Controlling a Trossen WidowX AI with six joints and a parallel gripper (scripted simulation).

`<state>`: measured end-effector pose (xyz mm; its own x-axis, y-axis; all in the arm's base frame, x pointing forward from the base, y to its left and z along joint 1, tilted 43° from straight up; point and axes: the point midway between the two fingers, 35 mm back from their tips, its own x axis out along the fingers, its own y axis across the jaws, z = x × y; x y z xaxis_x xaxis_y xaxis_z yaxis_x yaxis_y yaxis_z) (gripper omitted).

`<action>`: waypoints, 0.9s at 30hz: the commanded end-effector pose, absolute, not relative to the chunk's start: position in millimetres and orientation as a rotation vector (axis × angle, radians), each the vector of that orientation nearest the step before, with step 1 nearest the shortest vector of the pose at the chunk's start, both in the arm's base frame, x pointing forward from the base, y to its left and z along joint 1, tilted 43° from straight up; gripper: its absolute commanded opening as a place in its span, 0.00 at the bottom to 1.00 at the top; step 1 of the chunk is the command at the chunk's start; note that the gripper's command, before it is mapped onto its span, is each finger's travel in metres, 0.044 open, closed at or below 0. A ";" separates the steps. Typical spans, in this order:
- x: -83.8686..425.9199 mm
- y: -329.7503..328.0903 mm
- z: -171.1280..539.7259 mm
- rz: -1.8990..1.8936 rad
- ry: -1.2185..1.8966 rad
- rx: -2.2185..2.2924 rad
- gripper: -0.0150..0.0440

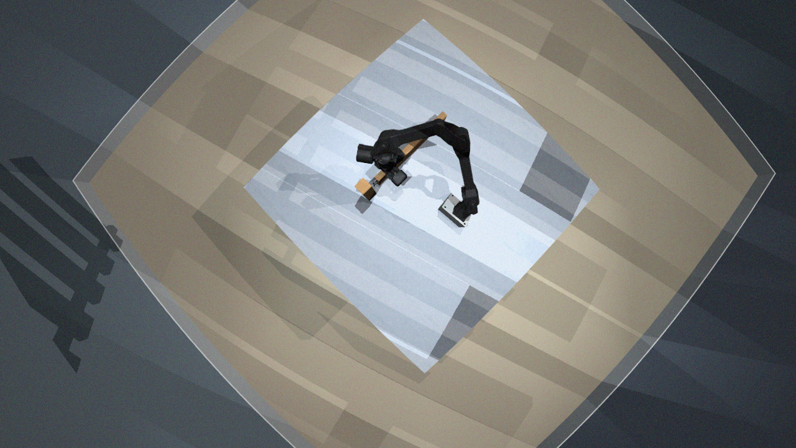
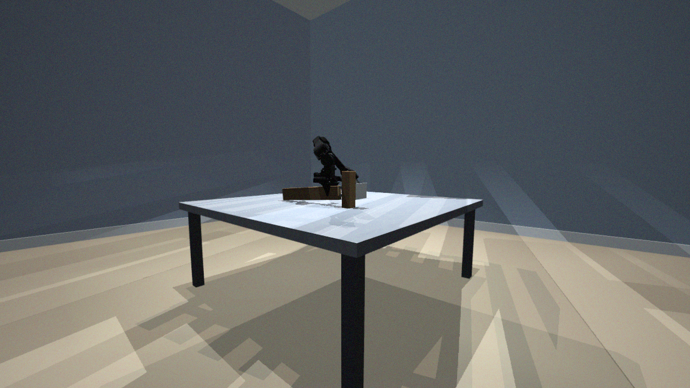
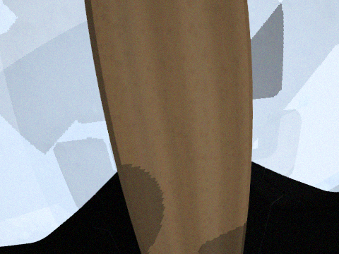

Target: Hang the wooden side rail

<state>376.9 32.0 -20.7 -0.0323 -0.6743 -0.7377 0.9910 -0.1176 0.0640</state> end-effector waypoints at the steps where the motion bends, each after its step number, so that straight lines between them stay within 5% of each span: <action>1: 377.3 36.1 -21.5 -1.547 0.568 0.747 0.25; 27: 377.9 38.8 -22.0 -1.547 0.568 0.747 0.25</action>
<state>378.0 34.2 -22.2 -0.0312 -0.6736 -0.7385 0.9907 -0.1189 0.0665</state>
